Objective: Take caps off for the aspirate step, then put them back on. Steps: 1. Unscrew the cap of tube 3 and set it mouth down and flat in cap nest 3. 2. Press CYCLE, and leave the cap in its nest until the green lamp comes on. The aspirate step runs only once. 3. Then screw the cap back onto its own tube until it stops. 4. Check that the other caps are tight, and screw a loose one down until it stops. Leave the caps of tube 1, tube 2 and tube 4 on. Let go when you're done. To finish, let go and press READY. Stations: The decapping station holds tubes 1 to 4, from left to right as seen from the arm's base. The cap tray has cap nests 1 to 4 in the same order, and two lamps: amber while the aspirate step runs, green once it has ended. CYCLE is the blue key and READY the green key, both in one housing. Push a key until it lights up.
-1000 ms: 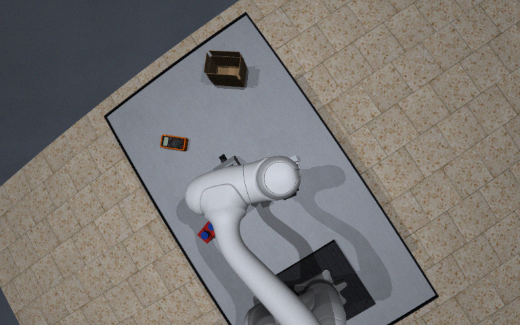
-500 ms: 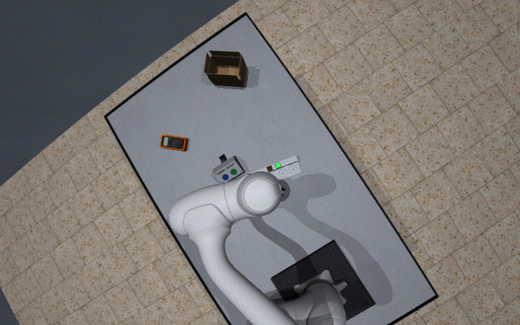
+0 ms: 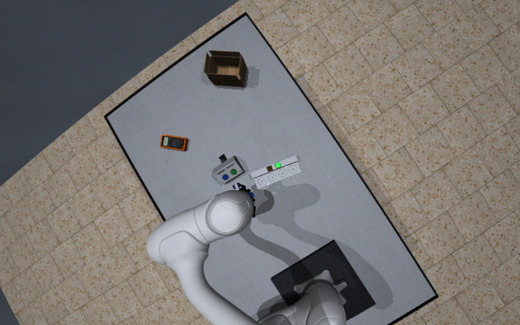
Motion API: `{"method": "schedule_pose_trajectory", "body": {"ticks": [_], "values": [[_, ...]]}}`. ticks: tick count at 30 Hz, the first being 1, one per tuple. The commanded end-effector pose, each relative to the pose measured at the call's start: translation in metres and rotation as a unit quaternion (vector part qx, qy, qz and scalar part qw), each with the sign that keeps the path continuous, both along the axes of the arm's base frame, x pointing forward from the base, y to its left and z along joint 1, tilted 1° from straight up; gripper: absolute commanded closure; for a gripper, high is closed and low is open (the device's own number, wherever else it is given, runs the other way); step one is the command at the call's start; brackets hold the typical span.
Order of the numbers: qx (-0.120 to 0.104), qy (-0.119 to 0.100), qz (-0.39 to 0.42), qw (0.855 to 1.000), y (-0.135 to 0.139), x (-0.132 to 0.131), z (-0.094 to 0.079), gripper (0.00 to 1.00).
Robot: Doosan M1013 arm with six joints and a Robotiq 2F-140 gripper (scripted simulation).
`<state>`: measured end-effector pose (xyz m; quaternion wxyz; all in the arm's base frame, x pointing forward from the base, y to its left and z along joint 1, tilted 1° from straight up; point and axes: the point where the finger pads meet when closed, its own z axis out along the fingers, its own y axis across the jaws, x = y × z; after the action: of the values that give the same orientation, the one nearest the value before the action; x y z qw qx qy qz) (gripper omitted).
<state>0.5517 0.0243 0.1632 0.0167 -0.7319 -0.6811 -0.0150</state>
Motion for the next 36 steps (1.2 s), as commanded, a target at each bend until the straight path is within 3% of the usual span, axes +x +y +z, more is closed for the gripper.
{"method": "schedule_pose_trajectory", "body": {"ticks": [1, 4, 6, 20, 28, 36], "values": [[-0.018, 0.000, -0.049, 0.999, 0.034, 0.000, 0.002, 0.70], [-0.018, 0.000, -0.049, 0.999, 0.059, -0.002, 0.002, 0.70], [-0.018, 0.000, -0.049, 0.999, 0.059, -0.002, 0.002, 0.70], [-0.018, 0.003, -0.049, 0.999, 0.173, -0.013, 0.003, 0.70], [-0.016, 0.001, -0.049, 0.999, 0.172, -0.013, 0.003, 0.70], [-0.017, 0.002, -0.049, 0.999, 0.172, -0.015, -0.025, 0.70]]}}
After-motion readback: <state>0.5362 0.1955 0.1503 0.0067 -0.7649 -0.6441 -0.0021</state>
